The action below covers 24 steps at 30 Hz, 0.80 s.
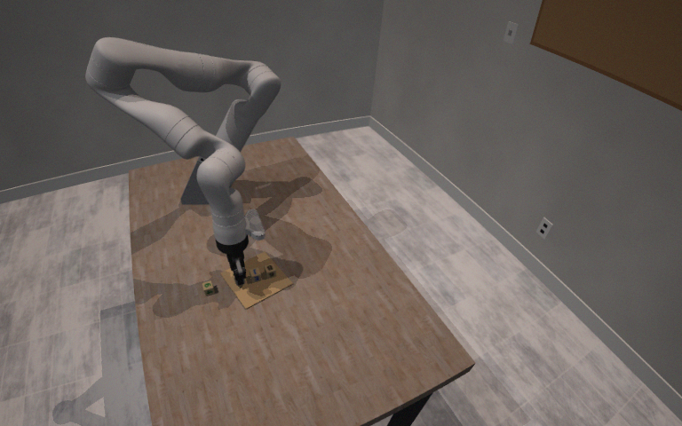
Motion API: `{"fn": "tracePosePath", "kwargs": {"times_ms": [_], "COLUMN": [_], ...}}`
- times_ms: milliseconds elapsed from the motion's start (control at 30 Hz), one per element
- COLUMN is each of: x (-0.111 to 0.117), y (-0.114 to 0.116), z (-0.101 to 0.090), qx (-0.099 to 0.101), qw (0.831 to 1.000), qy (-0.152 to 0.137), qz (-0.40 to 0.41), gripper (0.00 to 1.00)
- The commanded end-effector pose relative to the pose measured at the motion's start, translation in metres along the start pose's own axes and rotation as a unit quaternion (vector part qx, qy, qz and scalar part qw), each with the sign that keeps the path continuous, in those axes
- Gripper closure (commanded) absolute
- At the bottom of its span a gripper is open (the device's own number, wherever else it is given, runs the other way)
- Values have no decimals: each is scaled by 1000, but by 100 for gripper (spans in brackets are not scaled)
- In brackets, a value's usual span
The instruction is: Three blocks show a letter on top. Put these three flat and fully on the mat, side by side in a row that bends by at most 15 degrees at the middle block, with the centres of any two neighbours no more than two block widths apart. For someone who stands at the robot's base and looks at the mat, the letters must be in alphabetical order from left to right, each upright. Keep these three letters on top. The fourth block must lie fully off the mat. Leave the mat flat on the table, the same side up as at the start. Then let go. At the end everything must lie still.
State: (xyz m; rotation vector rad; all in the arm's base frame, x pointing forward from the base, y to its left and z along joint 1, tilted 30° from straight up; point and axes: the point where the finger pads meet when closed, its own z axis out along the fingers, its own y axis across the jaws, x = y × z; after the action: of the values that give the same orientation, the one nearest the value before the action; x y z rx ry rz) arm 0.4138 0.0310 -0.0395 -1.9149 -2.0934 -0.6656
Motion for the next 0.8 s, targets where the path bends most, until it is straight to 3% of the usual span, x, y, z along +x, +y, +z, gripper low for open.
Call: {"fn": "tracePosePath", "kwargs": {"times_ms": [0,767], "x": [3,3], "y": [-1,-1], "z": [5,7], "qx": [2,2], "qw": [1000,1000], "qy": [2,2], "qz": [-2,-2], "gripper": [79,79]}}
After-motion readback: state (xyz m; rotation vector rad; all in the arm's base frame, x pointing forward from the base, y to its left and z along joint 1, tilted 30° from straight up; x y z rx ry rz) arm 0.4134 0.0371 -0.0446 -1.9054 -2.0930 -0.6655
